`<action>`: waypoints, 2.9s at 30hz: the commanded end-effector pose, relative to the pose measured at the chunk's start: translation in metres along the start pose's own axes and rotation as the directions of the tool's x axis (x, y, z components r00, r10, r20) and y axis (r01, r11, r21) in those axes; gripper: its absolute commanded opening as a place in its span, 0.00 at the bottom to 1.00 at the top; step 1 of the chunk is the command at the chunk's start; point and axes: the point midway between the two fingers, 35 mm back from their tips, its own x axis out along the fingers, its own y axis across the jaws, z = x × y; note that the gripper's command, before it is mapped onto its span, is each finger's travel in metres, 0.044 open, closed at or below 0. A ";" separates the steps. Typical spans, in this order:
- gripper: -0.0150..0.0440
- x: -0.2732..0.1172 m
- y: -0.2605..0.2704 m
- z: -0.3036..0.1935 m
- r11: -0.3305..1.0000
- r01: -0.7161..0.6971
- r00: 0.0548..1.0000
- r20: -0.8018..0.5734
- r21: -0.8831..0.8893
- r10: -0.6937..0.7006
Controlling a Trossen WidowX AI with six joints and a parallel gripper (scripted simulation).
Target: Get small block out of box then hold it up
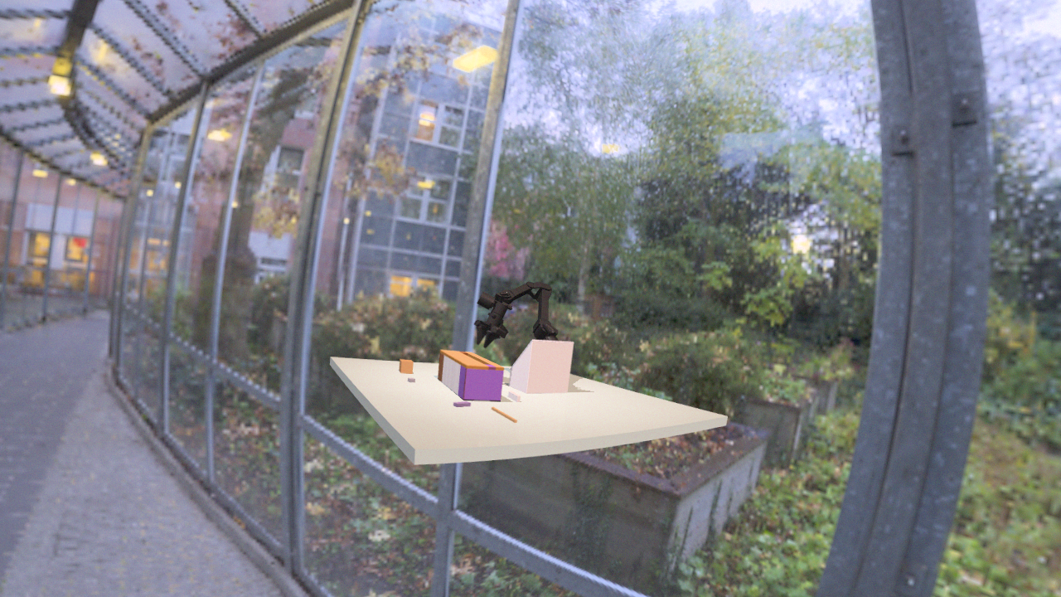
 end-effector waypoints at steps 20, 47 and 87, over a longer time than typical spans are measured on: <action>0.74 0.087 -0.008 0.037 0.978 0.001 1.000 -0.027 0.209 0.005; 0.74 0.117 -0.010 0.048 0.978 0.003 1.000 -0.025 0.209 0.003; 0.25 0.114 -0.009 0.047 0.977 0.001 1.000 -0.024 0.211 0.004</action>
